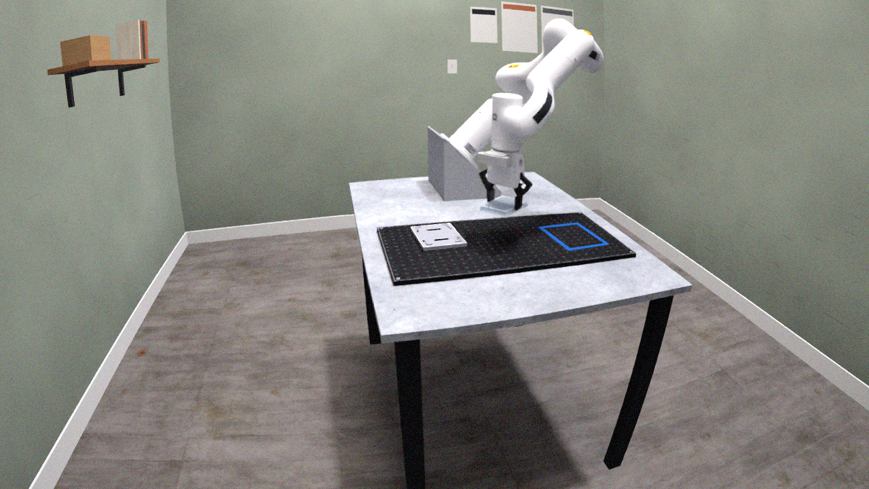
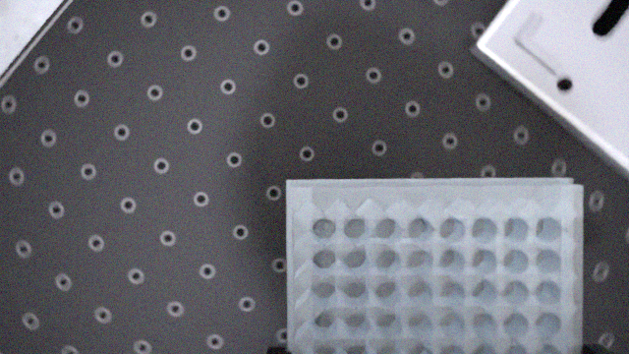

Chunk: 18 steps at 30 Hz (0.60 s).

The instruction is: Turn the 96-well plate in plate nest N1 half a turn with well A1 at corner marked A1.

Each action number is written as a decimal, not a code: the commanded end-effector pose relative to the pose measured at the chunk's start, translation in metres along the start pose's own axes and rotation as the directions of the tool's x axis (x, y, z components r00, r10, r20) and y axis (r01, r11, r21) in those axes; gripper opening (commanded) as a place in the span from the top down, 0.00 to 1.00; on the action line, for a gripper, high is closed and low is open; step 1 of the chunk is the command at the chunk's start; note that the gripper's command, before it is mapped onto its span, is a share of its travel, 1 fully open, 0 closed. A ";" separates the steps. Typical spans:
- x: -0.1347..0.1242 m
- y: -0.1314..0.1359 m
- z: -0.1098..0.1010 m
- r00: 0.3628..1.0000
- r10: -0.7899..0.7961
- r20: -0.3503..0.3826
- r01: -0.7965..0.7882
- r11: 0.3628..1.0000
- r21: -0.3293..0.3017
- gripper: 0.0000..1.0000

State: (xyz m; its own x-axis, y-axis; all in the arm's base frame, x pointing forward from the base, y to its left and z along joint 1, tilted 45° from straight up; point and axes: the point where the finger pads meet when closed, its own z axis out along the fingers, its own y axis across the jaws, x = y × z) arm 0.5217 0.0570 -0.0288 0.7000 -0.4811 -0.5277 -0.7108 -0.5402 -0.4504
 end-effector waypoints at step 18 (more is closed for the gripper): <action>0.042 0.051 -0.002 0.779 -0.626 -0.025 0.626 0.779 0.016 1.00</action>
State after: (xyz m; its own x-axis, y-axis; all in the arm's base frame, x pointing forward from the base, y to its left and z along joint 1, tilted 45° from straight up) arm 0.5156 0.0187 -0.0641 0.9626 -0.1450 -0.2289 -0.2627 -0.7069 -0.6567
